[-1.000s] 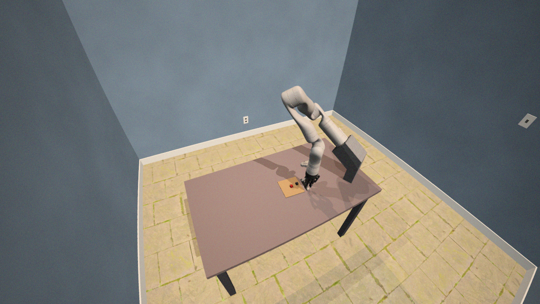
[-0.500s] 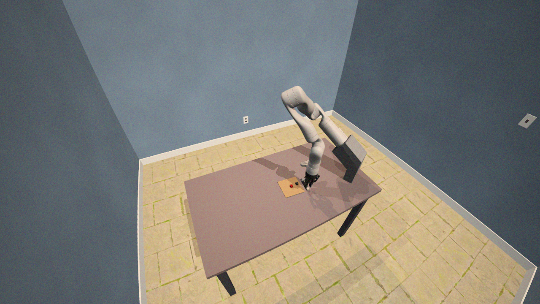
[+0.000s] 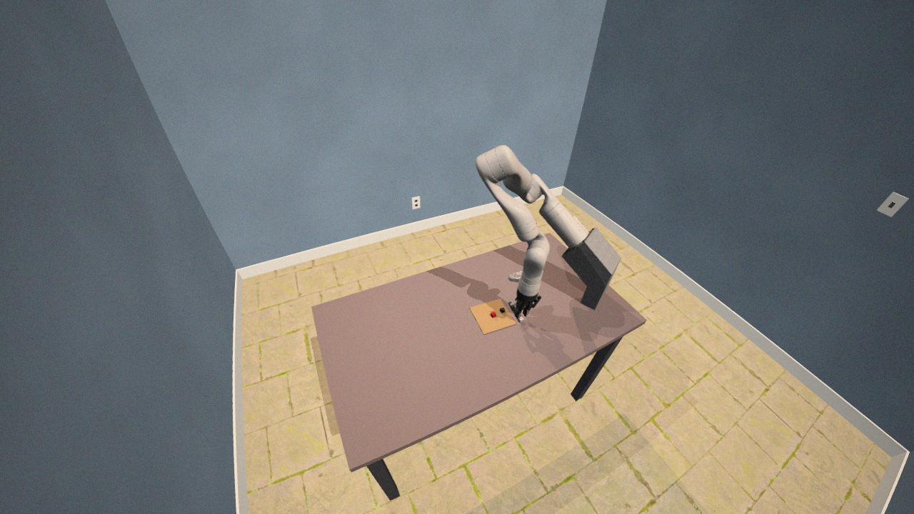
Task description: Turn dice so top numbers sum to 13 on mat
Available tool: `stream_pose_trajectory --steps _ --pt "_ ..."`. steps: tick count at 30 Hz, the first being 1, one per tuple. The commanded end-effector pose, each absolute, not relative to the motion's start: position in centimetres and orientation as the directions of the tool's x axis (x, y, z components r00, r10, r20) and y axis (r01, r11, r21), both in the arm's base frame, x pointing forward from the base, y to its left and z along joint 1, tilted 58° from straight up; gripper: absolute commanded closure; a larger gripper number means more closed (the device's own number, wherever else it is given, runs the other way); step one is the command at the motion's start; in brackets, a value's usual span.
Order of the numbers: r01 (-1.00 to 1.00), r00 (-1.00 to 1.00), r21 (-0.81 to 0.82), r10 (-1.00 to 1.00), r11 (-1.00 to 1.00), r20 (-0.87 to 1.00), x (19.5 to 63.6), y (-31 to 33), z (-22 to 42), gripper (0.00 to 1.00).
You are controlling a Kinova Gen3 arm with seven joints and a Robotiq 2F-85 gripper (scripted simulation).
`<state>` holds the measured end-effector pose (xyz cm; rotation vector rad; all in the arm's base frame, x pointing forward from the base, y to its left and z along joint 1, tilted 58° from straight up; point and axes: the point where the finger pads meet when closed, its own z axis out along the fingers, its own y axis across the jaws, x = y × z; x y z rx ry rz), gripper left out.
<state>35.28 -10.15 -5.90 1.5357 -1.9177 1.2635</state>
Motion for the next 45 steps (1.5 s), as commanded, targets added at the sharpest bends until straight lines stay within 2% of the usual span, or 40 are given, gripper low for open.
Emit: stream_pose_trajectory --steps 1,45 --pt "-0.912 -0.335 -0.411 -0.577 0.0 0.745 35.3 -10.2 -5.8 0.69" --pt "-0.912 -0.335 -0.411 -0.577 0.0 0.745 35.6 -11.3 -6.6 0.69"
